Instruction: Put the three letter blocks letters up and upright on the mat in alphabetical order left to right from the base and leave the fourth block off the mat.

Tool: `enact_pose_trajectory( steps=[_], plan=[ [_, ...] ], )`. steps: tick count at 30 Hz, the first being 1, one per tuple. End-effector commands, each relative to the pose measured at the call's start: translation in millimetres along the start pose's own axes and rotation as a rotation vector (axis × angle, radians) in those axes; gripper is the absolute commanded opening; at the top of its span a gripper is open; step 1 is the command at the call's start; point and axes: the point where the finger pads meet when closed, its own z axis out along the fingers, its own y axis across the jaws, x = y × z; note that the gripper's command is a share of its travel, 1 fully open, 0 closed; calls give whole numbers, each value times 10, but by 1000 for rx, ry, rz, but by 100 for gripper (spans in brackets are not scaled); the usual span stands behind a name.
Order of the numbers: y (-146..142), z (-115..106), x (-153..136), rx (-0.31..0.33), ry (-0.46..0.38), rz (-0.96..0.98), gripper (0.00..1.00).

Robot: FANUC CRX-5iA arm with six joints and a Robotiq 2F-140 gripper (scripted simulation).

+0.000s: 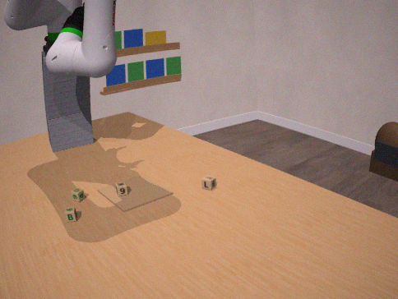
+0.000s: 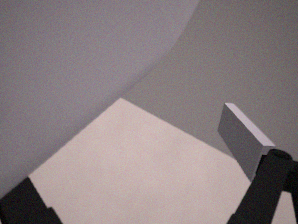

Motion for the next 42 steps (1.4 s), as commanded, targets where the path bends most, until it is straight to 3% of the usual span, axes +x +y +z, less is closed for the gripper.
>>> enact_pose_trajectory(
  steps=[1, 18, 22, 32, 34, 35, 42],
  plan=[
    [0, 0, 0, 0, 0, 0, 100],
    [0, 0, 0, 0, 0, 0, 100],
    [15, -67, -56, 30, -4, 0, 100],
    [277, -738, -592, 327, -73, -1, 100],
    [277, -738, -592, 327, -73, -1, 100],
    [345, -918, -736, 406, -91, -2, 100],
    [524, -1365, -1101, 607, -138, -4, 100]
  ],
)
